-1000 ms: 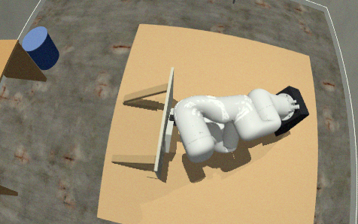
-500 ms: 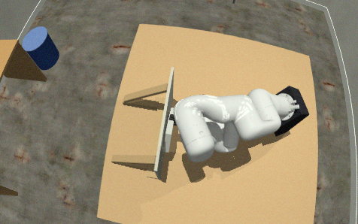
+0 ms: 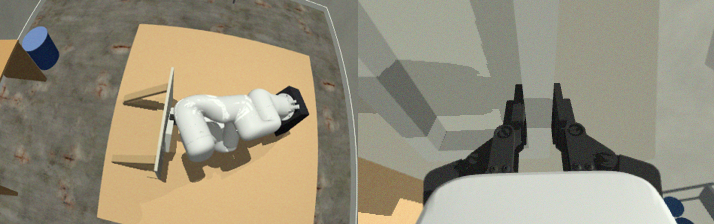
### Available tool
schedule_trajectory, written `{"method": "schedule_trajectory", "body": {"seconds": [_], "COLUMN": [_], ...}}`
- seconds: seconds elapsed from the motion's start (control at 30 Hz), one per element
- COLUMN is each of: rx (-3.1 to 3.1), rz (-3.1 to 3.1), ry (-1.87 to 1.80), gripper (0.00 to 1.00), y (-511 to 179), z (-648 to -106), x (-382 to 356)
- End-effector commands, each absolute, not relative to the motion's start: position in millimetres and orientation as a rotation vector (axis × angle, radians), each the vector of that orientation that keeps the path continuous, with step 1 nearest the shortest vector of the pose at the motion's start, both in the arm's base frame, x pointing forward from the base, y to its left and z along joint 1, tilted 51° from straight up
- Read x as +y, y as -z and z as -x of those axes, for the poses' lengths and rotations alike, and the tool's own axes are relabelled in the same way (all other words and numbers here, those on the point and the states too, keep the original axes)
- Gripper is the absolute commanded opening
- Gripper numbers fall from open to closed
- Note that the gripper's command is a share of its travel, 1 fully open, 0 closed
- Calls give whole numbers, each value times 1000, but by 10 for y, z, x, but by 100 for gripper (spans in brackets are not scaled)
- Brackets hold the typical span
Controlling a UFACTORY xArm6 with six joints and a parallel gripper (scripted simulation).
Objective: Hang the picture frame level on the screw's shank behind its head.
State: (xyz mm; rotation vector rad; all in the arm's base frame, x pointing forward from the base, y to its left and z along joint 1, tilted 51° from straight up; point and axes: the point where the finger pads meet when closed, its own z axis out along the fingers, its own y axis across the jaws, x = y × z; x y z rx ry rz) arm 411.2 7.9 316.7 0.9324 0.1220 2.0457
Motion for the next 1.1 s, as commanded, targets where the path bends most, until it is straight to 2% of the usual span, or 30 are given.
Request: {"method": "schedule_trajectory", "body": {"seconds": [0.0,1.07], "rx": [122,129], "rz": [-932,-927], "ry": [-2046,-2031], "gripper": [0,0], "y": [-3170,-3177], "z": [-4108,-4103], "x": [77,82]}}
